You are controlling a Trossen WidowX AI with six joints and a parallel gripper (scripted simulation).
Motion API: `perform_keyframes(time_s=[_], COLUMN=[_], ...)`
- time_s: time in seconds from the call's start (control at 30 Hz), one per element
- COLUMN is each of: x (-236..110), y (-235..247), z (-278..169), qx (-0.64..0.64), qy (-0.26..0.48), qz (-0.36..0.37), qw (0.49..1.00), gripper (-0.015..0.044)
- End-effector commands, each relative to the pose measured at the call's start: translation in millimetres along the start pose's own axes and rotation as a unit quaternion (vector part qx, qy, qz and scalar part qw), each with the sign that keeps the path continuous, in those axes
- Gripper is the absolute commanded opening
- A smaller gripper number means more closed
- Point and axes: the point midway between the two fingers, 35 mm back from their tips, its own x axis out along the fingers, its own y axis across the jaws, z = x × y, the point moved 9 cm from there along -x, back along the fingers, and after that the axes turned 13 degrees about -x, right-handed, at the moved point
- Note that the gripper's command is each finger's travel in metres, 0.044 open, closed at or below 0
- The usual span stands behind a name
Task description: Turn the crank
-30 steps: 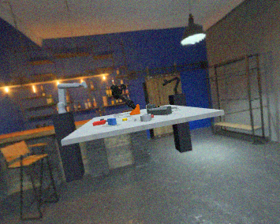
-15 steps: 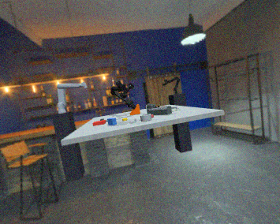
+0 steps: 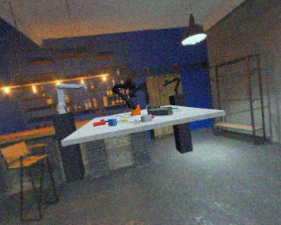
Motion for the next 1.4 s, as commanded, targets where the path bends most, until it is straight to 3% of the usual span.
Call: perform_keyframes(time_s=[0.0, 0.73, 1.1, 1.37], x=[15.7, 74.1, 103.0, 103.5], y=[22.4, 151.8, 135.1, 134.7], z=[-2.8, -44.4, -85.1, -86.0], qx=[-0.025, -0.208, -0.210, -0.210], qy=[0.036, 0.172, 0.172, 0.172], qz=[-0.005, -0.052, -0.053, -0.053], qw=[0.999, 0.962, 0.961, 0.961], gripper=[0.0440, 0.0440, 0.0440, 0.0440])
